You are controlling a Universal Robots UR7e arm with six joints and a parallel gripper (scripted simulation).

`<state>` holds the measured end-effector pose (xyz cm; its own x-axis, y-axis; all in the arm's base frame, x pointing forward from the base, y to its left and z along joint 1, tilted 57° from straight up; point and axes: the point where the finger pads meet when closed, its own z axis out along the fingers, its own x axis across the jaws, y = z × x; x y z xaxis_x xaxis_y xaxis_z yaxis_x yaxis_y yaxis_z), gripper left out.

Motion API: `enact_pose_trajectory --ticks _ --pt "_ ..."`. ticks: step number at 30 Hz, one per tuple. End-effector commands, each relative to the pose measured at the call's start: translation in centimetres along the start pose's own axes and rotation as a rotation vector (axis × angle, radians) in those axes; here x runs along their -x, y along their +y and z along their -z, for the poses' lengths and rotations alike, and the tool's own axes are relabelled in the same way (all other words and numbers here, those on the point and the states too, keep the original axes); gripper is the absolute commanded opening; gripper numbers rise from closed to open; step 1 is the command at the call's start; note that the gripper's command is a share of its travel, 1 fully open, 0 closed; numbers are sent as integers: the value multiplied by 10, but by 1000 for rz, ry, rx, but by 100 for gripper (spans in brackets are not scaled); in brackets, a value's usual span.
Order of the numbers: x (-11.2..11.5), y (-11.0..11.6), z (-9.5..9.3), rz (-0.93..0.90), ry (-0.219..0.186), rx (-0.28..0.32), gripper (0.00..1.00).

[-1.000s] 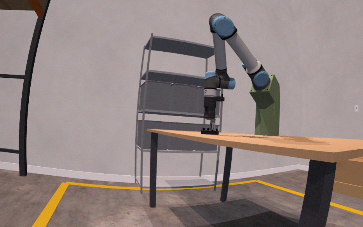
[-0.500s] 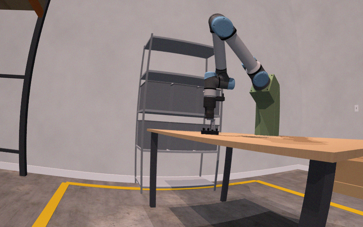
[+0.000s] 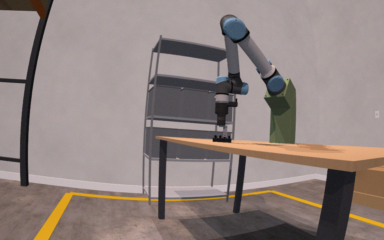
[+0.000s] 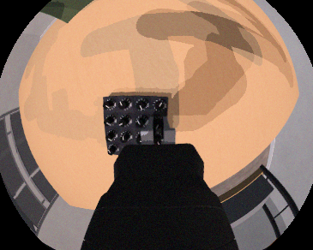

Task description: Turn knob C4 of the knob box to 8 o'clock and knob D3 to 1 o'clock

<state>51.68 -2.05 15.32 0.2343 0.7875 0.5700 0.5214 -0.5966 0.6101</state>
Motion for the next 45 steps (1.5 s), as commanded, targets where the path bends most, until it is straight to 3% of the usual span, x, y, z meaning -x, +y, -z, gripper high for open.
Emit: enact_pose_trajectory --ticks 1,37,38,45 --pt "1 -1 0 -66 -1 2 30" --pt "0 0 0 -117 1 4 30" --pt "0 0 0 -117 1 4 46" --pt "0 0 0 -117 0 4 46"
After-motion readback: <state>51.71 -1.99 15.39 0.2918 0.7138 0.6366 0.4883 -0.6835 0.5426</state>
